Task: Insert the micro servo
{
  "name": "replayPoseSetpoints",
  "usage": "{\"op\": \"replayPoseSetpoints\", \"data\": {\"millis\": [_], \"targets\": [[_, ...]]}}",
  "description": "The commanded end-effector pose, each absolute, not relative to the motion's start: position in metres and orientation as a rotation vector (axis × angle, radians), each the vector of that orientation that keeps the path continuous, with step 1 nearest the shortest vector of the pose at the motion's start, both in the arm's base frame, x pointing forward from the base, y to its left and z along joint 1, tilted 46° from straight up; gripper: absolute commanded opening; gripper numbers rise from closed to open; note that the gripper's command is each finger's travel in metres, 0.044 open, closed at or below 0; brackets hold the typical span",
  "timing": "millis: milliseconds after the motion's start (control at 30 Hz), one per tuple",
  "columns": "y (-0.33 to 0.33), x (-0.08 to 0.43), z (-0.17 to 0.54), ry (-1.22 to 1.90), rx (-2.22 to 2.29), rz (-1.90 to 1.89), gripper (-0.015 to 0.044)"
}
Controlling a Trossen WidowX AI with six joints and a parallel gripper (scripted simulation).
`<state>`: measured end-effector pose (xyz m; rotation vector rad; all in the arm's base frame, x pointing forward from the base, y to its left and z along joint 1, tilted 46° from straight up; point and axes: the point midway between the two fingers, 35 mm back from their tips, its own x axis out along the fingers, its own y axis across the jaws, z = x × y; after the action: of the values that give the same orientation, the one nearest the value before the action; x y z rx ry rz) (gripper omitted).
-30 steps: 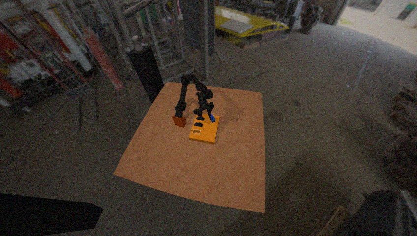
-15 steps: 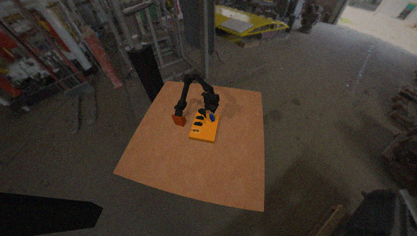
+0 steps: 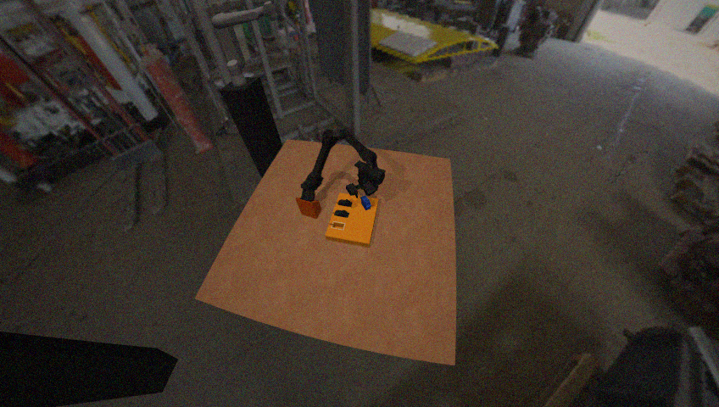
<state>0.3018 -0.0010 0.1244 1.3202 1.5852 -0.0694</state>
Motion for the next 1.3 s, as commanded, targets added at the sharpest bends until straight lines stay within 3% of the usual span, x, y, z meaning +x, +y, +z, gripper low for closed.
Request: {"op": "replayPoseSetpoints", "data": {"millis": [0,900,1267], "targets": [[0.003,0.303,0.125,1.604,1.345,-0.072,0.0440],[0.035,0.308,0.094,1.604,1.346,-0.070,0.0440],[0.035,0.308,0.094,1.604,1.346,-0.070,0.0151]]}}
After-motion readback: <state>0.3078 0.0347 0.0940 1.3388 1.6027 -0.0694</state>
